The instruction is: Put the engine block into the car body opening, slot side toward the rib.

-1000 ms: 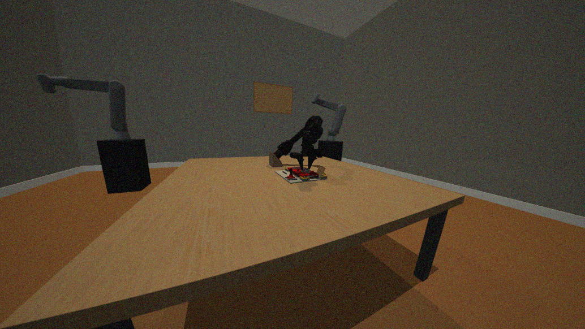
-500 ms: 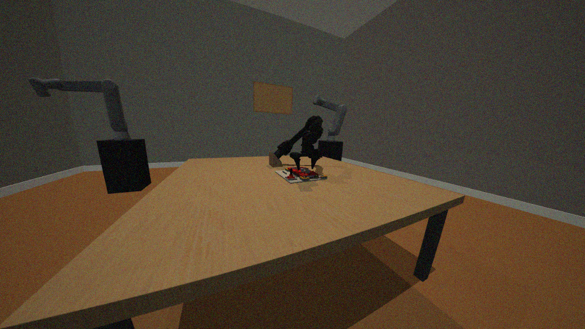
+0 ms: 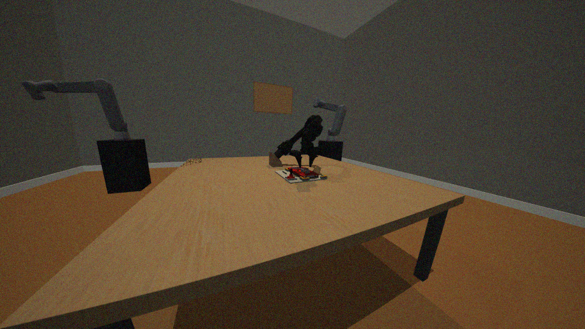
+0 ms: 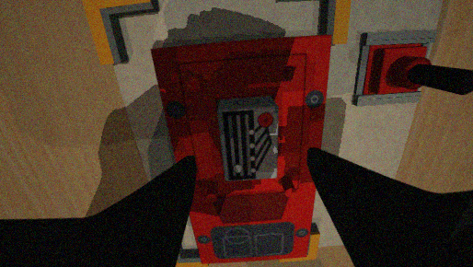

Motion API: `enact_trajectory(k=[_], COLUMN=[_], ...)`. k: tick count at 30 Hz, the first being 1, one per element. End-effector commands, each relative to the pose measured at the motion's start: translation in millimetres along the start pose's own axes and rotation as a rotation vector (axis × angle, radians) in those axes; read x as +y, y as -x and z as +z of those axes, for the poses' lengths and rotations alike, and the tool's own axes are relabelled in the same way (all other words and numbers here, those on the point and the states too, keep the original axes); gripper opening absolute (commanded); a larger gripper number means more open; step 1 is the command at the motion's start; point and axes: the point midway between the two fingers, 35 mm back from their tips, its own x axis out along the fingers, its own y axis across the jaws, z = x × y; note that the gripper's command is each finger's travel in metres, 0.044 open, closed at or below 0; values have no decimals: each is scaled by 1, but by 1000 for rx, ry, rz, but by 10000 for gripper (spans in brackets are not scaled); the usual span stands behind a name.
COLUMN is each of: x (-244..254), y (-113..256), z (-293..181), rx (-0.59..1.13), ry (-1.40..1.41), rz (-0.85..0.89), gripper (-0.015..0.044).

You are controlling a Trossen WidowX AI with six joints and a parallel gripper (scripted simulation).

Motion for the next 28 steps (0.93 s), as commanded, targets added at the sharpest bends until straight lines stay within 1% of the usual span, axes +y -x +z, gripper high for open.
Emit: enact_trajectory(k=[1, 10, 27, 28], x=[0, 0, 0, 0], y=[1, 1, 1, 1], z=[1, 1, 1, 1], rx=[-3, -3, -3, -3], ry=[7, 7, 7, 7], rz=[-3, -3, -3, -3], gripper=[230, 0, 0, 26])
